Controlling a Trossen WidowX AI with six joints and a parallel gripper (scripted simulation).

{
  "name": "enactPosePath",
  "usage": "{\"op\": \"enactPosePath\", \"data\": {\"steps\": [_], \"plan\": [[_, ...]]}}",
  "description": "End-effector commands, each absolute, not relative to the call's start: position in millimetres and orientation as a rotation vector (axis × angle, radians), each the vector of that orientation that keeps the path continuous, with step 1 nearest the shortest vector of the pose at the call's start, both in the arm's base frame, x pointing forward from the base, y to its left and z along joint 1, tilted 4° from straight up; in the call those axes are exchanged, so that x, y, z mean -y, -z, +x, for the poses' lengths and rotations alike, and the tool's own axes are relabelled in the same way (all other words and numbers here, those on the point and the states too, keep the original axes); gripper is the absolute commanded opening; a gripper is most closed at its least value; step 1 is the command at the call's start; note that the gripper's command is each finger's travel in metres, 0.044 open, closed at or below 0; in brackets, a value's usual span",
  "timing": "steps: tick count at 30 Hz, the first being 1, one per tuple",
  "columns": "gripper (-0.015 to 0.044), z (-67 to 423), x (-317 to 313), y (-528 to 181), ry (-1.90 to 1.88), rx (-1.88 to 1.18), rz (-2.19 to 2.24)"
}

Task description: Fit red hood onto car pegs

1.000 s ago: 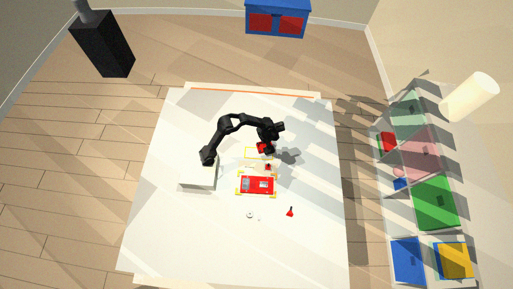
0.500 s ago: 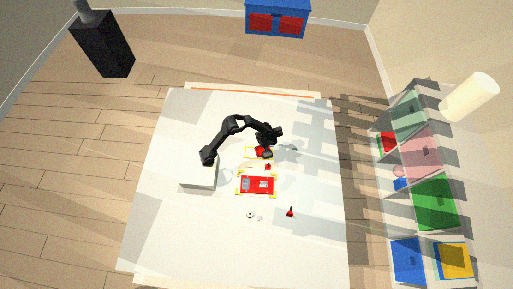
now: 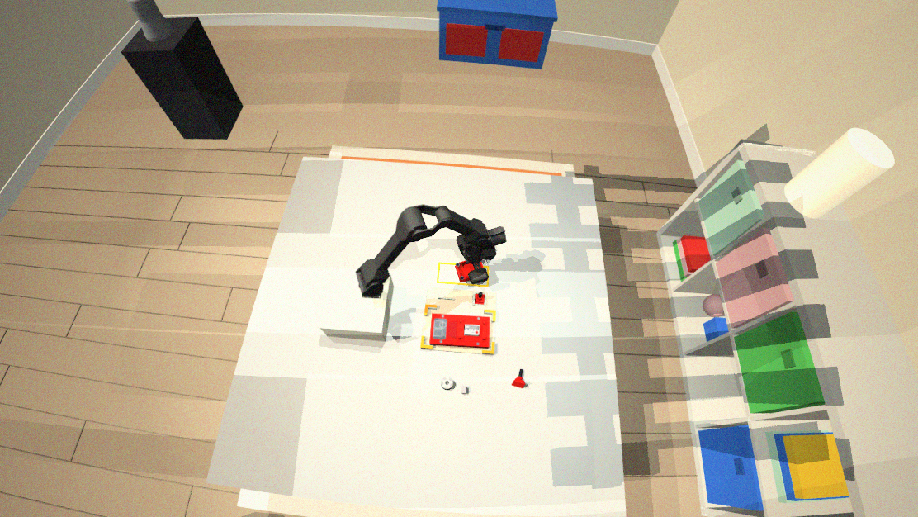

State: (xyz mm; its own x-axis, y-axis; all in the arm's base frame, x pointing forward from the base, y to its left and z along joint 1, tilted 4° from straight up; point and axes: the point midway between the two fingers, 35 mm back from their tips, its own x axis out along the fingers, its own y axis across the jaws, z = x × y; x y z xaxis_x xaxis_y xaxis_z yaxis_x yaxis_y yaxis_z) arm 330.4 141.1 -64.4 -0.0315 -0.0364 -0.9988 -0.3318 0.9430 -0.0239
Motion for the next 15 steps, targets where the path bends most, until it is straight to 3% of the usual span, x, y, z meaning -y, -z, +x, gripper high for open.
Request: {"op": "enactPosePath", "data": {"steps": [1,9,15], "plan": [[0.0440,332,-142,55,-0.243,-1.589,-0.289],[0.0440,332,-143,-13,-0.250,-1.576,-0.282],[0.0440,336,-143,-10,-0.247,-1.561,-0.283]]}}
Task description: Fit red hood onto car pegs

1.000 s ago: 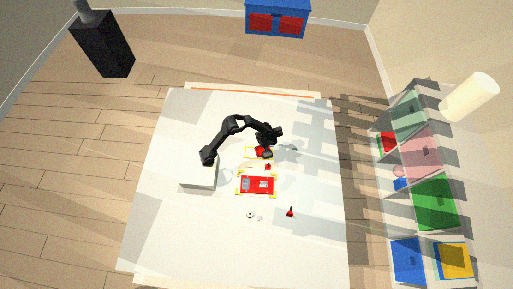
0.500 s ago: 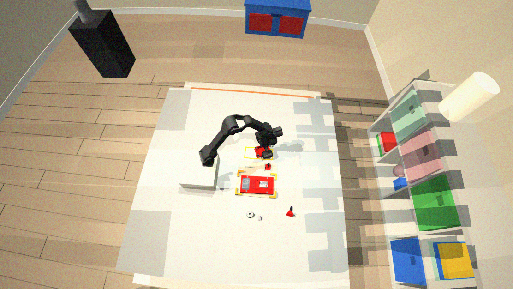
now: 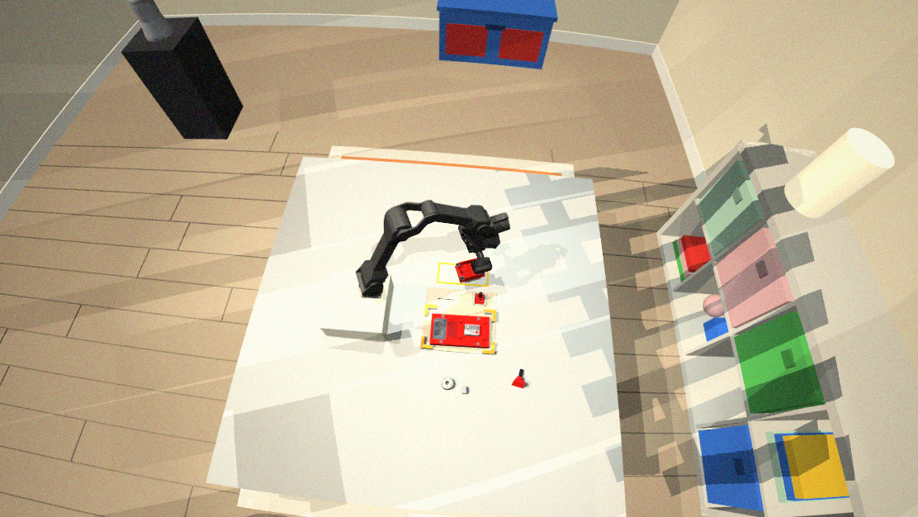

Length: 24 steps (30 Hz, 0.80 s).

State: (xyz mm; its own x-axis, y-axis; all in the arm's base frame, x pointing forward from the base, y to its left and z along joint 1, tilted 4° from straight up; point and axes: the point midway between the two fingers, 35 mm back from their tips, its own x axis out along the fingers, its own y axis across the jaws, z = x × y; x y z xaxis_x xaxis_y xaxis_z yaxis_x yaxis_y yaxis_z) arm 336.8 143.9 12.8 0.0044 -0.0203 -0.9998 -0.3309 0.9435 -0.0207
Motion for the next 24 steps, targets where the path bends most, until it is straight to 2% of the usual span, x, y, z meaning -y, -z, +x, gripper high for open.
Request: {"op": "enactPosePath", "data": {"steps": [1,11,24], "plan": [[0.0440,336,-143,-10,-0.247,-1.561,-0.283],[0.0440,337,-144,-6,-0.250,-1.542,-0.281],[0.0440,350,-151,45,-0.289,-1.187,-0.233]]}}
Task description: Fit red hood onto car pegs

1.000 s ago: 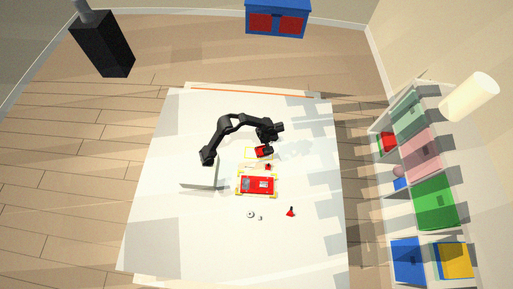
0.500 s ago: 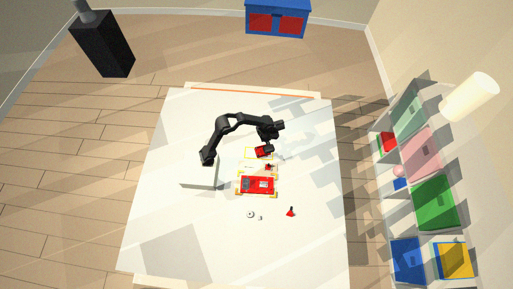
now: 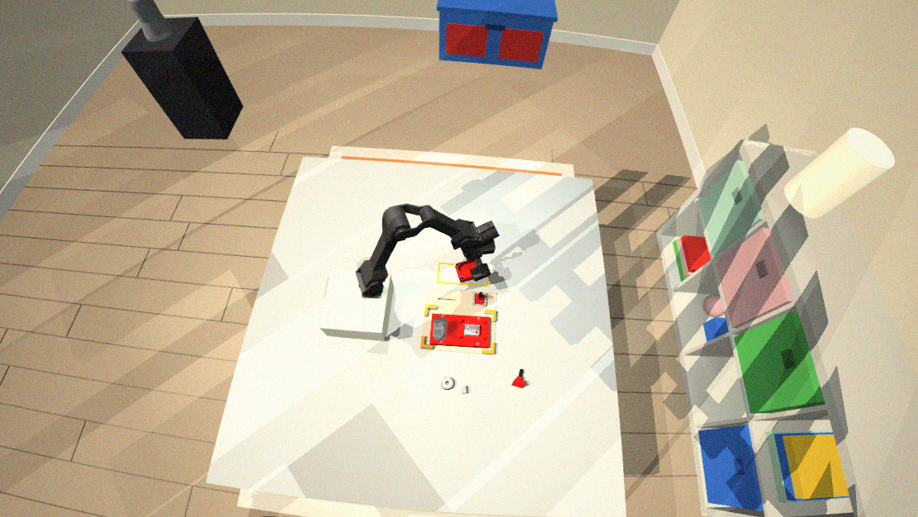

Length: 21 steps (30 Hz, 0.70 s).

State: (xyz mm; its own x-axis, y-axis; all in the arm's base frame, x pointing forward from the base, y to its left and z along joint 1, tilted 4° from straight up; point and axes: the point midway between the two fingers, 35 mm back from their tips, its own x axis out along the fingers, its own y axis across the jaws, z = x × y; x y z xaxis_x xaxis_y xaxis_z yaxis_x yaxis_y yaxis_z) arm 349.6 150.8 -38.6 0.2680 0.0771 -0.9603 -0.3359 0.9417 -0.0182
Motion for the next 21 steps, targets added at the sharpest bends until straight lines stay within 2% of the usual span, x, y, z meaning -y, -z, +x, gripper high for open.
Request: {"op": "enactPosePath", "data": {"steps": [1,11,21], "plan": [[0.0440,350,-151,47,-0.291,-1.159,-0.229],[0.0440,338,-147,52,-0.311,-0.885,-0.182],[0.0440,309,-134,27,-0.323,-0.615,-0.126]]}}
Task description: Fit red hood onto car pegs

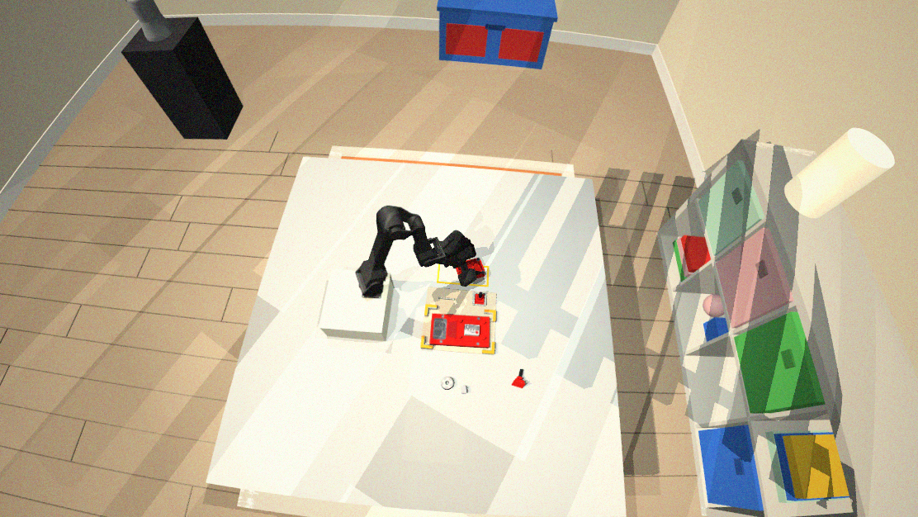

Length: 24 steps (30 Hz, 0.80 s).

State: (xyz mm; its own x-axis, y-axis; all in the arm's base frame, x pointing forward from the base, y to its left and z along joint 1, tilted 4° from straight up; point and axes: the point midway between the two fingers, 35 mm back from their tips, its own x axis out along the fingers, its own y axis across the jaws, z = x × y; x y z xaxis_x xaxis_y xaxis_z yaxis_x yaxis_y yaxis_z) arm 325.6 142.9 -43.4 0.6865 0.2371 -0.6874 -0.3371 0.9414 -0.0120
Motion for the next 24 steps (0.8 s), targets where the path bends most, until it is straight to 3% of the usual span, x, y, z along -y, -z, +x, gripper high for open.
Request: {"op": "enactPosePath", "data": {"steps": [1,24], "plan": [[0.0440,306.3,-132.8,23.9,-0.323,-0.593,-0.121],[0.0440,305.2,-132.2,28.1,-0.324,-0.573,-0.116]]}}
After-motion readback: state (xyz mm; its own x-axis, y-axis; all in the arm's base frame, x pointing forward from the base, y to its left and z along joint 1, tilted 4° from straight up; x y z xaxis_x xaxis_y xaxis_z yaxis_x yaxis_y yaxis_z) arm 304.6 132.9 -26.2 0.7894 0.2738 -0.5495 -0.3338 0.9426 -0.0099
